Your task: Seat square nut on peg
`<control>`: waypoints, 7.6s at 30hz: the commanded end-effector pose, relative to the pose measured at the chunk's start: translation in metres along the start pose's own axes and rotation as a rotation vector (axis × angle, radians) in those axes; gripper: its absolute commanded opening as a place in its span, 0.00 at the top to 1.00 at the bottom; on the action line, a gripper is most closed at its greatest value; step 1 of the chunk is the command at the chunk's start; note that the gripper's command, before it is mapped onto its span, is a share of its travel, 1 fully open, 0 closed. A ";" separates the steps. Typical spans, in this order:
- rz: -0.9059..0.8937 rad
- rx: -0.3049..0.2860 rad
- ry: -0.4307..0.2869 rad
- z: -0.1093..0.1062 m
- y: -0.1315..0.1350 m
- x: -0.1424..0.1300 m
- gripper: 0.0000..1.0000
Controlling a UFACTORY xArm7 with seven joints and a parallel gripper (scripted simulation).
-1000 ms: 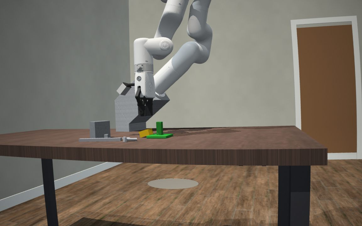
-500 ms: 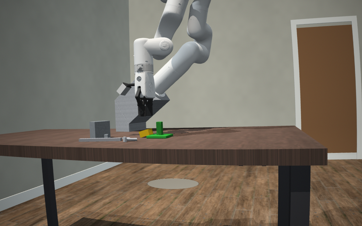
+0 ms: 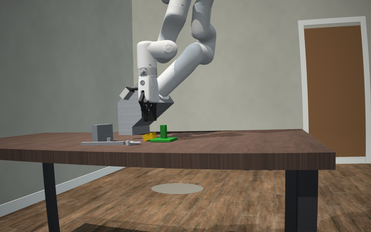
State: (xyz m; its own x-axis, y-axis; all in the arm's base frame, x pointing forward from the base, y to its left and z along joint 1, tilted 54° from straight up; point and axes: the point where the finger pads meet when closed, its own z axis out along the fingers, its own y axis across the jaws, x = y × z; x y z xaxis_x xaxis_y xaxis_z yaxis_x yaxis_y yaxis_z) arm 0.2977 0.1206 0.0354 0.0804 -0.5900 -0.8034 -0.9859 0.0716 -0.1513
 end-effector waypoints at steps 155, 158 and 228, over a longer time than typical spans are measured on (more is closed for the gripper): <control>0.006 -0.004 0.073 0.021 0.001 0.003 1.00; 0.006 -0.005 0.100 0.021 0.001 0.003 1.00; 0.000 0.004 0.267 0.036 -0.001 0.000 1.00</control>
State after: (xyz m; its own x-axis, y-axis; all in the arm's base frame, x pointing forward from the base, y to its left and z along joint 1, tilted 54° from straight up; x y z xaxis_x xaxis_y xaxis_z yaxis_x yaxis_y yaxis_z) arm 0.3018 0.1470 0.0166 0.0391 -0.7812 -0.6230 -0.9858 0.0716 -0.1517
